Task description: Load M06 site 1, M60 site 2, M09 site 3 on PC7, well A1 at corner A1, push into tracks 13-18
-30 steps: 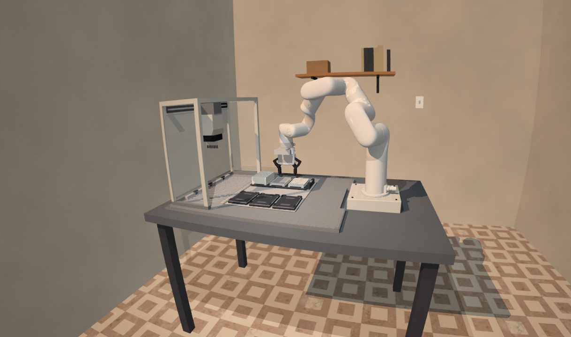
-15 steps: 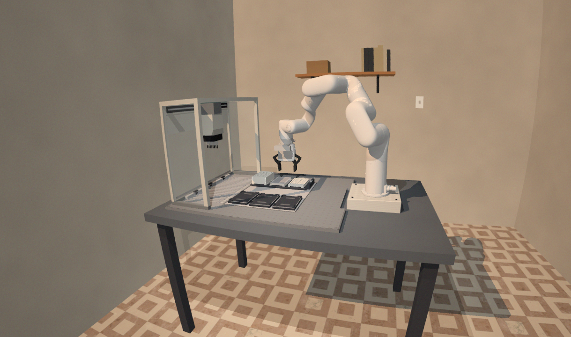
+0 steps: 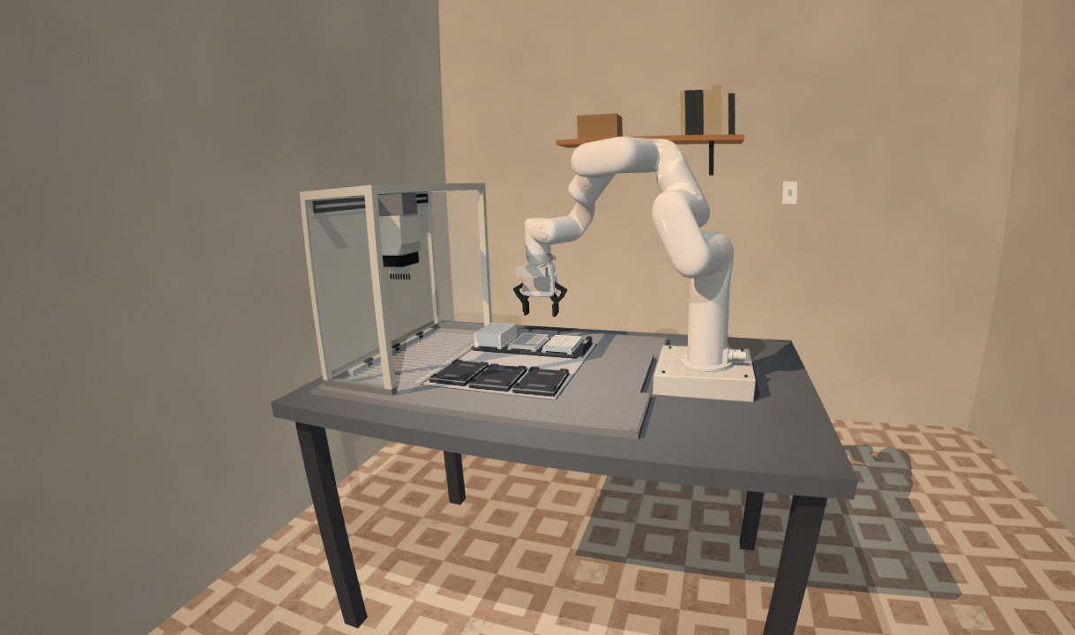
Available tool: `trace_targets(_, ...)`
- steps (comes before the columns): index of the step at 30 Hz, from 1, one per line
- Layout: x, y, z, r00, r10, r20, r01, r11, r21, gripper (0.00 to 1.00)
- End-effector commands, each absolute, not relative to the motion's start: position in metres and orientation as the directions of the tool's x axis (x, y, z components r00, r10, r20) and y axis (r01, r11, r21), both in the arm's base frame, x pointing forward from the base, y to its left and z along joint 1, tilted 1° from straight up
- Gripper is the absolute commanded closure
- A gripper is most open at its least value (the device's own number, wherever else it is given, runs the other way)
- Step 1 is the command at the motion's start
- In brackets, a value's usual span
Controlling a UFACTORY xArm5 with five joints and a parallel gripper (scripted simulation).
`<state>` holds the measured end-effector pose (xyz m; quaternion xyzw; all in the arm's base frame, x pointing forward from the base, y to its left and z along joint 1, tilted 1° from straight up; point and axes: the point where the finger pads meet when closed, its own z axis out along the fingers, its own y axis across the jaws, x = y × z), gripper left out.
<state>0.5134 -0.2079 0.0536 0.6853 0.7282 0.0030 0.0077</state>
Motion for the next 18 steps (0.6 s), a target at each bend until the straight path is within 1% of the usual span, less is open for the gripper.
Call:
trace_targets(1,0.515,-0.208,0.062,-0.061,0.998,-0.001,0.998,0.061,0.023,0.0)
trace_targets(18,0.514,-0.209,0.087,-0.061,0.998,-0.001,0.998,0.061,0.023,0.0)
